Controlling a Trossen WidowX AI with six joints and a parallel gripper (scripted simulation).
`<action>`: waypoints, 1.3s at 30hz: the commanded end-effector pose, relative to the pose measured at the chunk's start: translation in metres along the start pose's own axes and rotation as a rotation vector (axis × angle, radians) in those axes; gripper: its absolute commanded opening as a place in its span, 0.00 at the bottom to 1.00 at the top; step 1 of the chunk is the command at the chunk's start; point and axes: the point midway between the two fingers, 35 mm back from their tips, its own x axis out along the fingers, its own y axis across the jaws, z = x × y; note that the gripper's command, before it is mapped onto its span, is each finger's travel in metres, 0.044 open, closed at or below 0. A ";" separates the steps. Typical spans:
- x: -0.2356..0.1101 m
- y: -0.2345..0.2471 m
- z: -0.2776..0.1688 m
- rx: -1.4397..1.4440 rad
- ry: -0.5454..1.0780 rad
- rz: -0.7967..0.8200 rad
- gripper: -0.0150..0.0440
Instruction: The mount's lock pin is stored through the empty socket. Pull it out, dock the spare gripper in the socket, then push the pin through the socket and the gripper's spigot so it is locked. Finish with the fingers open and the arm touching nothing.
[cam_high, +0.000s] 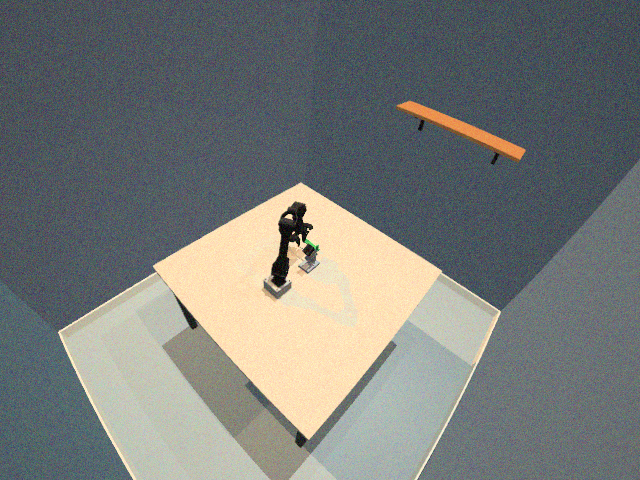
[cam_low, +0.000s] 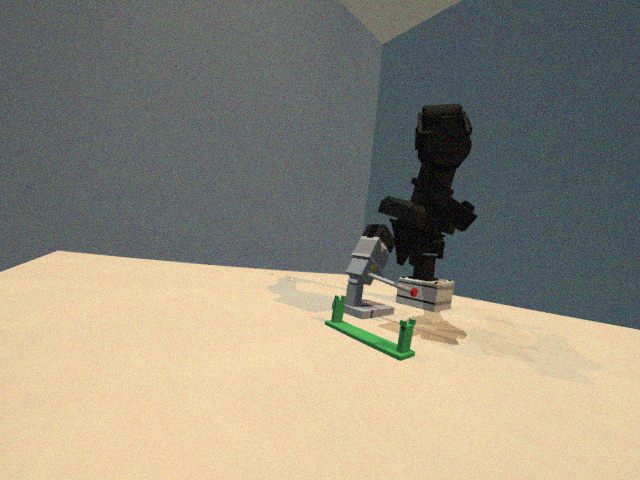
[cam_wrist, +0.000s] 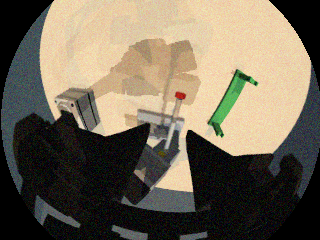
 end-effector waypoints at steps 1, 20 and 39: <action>-0.009 0.000 0.004 0.001 -0.001 0.000 0.59; -0.019 0.001 0.007 -0.006 0.001 -0.004 1.00; -0.019 0.001 0.007 -0.006 0.001 -0.004 1.00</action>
